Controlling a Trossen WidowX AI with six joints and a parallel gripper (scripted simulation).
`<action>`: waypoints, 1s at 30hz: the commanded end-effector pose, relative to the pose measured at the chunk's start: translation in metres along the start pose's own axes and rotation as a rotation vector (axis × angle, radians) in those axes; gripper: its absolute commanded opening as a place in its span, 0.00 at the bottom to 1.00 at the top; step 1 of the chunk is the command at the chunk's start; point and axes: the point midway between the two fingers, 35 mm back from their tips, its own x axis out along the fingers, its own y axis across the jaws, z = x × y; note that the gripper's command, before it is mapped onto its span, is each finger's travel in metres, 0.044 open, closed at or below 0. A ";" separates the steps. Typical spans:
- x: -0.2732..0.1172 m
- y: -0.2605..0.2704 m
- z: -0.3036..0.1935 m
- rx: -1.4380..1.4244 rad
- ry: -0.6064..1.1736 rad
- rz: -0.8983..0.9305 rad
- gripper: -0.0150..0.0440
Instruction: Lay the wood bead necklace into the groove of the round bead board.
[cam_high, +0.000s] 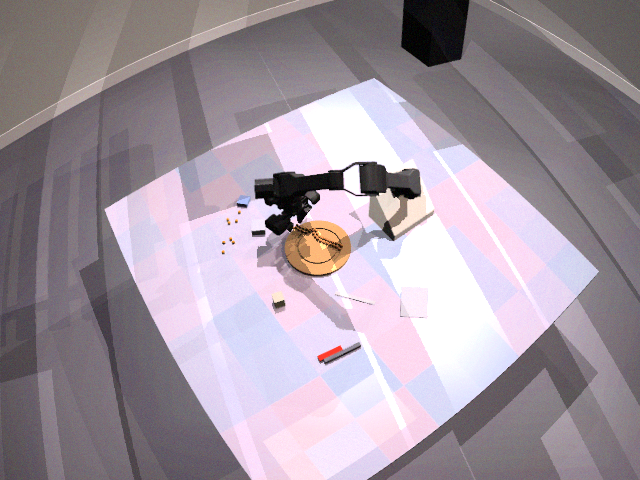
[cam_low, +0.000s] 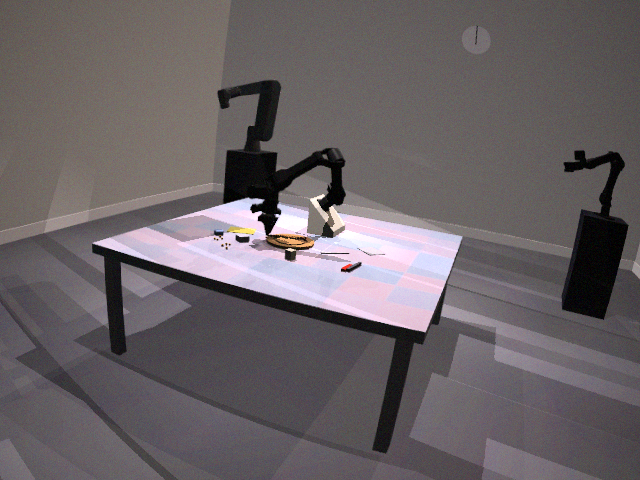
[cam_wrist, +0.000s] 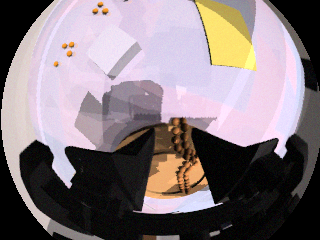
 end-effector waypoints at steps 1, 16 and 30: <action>0.009 -0.004 -0.002 0.011 0.013 -0.008 0.59; 0.007 -0.002 -0.001 0.004 0.006 -0.007 0.25; 0.007 -0.002 -0.001 0.004 0.006 -0.007 0.25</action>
